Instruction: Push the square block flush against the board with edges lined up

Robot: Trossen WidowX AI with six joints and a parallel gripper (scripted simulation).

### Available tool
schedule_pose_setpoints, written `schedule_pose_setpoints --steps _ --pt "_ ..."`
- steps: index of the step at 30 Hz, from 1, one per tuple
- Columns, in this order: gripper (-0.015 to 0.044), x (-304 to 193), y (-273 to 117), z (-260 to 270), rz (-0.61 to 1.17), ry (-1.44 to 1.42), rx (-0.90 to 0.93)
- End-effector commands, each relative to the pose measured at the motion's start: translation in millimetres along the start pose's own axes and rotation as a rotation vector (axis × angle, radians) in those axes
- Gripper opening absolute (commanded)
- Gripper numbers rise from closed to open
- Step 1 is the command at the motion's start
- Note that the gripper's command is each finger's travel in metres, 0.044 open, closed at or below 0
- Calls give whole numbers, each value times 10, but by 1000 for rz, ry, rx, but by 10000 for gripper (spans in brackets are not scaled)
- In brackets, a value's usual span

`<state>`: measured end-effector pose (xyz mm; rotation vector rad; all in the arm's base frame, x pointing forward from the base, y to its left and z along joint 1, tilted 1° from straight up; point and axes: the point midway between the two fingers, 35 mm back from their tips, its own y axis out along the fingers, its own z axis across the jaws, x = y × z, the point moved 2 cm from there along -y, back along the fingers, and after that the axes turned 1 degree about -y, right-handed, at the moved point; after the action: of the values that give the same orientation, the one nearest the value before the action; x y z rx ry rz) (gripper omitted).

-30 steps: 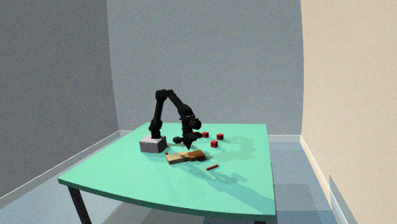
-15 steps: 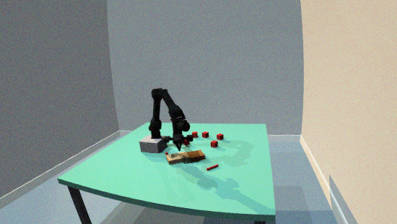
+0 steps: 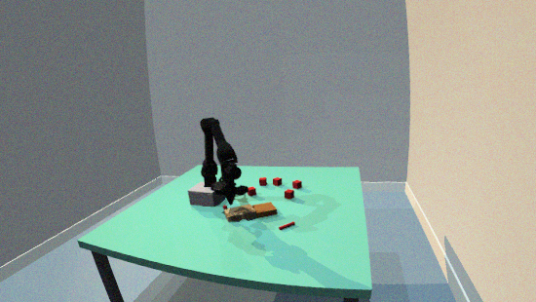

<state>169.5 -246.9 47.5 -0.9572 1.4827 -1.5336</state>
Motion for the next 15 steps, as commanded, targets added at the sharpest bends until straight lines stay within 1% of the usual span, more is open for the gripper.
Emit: schedule_pose_setpoints --steps 1,15 --pt "0 41 26 -164 3 149 -4" --pt "0 148 82 -637 1 625 -8"
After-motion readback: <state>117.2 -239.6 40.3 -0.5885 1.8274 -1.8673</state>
